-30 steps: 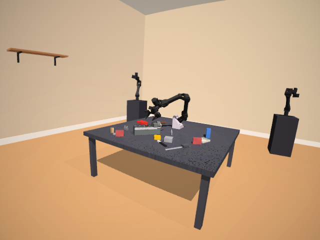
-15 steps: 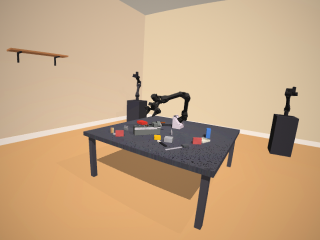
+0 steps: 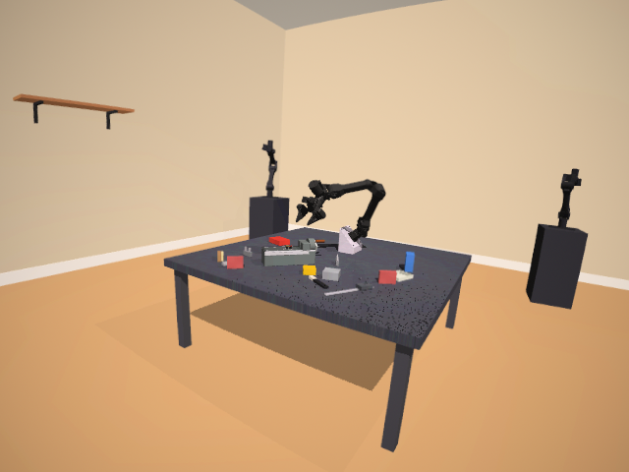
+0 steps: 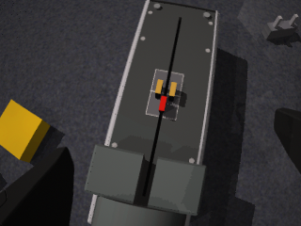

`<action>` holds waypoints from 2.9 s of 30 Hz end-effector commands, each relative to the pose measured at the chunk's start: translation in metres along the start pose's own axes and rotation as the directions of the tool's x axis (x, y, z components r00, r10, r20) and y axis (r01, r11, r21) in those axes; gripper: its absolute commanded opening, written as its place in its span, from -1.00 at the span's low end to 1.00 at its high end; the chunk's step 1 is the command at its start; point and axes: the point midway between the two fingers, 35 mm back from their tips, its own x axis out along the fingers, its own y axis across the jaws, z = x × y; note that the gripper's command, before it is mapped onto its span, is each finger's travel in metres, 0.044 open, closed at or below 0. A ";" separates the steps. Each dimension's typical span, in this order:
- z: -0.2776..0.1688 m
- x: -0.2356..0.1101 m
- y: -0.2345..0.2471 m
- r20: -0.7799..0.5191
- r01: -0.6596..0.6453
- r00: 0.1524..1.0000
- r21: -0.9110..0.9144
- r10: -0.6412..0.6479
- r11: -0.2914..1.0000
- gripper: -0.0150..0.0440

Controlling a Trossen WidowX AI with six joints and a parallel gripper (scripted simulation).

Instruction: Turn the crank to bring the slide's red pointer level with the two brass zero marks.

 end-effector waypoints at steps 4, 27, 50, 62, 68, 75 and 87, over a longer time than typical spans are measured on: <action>-0.023 -0.022 0.014 -0.009 0.094 0.996 0.110 -0.094 0.989 1.00; -0.083 -0.041 0.030 -0.016 0.243 0.968 0.282 -0.249 0.928 1.00; -0.121 -0.002 0.032 -0.017 0.241 0.969 0.283 -0.246 0.928 1.00; -0.134 0.013 0.032 -0.017 0.241 0.969 0.283 -0.246 0.928 1.00; -0.141 0.019 0.032 -0.017 0.240 0.969 0.284 -0.245 0.928 1.00; -0.150 0.026 0.033 -0.017 0.239 0.970 0.284 -0.244 0.929 1.00; -0.152 0.028 0.033 -0.016 0.238 0.970 0.285 -0.244 0.929 0.29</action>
